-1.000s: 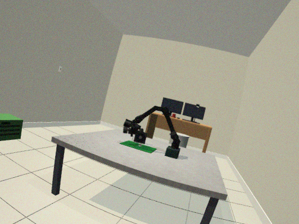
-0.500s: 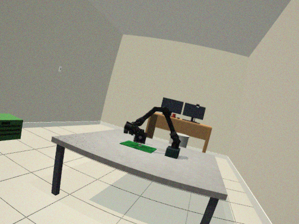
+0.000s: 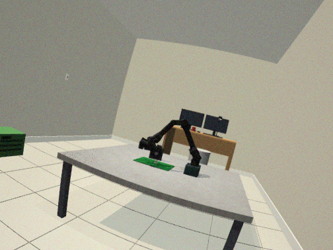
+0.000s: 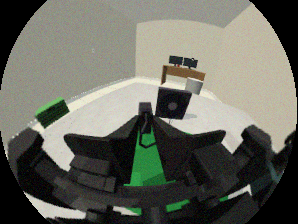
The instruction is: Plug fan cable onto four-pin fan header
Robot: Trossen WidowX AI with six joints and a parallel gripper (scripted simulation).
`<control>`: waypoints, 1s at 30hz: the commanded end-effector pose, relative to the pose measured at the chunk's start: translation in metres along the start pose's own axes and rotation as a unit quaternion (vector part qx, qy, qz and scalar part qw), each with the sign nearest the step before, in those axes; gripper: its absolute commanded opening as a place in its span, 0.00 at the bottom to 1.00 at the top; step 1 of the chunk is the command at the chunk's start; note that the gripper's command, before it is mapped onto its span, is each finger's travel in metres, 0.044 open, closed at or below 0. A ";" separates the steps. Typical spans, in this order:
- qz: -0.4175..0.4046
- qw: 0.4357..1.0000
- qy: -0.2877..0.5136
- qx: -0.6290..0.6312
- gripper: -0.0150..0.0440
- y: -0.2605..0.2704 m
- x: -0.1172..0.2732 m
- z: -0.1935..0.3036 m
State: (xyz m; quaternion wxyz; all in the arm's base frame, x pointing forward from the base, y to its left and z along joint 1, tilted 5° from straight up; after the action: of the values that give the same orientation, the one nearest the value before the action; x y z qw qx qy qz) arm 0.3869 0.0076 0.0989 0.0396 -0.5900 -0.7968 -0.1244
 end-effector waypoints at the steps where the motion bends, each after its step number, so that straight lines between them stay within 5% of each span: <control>1: 0.001 1.000 0.003 0.000 0.25 0.001 0.000 -0.005; 30: 0.001 1.000 0.002 -0.002 0.25 0.000 0.001 -0.002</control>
State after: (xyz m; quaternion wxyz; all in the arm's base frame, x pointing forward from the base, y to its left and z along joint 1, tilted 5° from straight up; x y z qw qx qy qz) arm 0.3863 0.0075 0.1043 0.0403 -0.5905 -0.7960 -0.1270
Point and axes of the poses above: the point midway between the two fingers, 35 mm back from their tips, its own x axis back along the fingers, its own y axis across the jaws, z = x × y, the point moved 6 cm from there along x, back along the fingers, and after that the axes turned 3 degrees about -x, right-handed, at the moved point
